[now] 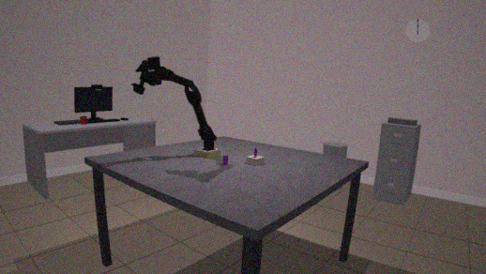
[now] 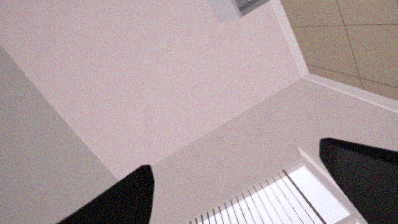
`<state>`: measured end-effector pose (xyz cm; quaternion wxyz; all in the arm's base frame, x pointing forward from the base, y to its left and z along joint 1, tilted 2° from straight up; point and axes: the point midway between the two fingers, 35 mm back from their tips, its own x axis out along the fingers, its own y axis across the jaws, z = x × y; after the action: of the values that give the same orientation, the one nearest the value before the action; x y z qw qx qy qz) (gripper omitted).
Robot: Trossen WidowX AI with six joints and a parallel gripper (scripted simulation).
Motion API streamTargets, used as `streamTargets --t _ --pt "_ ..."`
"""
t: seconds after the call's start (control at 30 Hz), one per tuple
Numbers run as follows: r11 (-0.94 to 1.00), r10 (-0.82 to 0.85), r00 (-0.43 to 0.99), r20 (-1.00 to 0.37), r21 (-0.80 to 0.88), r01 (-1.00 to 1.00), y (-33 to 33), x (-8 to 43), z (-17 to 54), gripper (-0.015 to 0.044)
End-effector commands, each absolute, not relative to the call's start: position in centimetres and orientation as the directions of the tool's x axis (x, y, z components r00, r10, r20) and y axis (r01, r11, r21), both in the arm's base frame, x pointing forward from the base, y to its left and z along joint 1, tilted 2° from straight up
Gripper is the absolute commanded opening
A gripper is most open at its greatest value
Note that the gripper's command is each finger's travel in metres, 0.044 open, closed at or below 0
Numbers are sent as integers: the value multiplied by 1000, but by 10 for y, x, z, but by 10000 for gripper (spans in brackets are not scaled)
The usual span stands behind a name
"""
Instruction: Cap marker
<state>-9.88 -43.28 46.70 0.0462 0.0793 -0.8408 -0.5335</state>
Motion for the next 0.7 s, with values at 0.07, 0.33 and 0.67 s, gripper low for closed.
streamTargets --t 0.07,0.33,0.67 --pt "283 -271 -962 -18 954 -98 -442 -80 459 321" --pt "-389 -662 -732 -159 908 155 -462 33 400 236" --pt "-477 -832 -303 -466 319 819 -409 169 305 236"
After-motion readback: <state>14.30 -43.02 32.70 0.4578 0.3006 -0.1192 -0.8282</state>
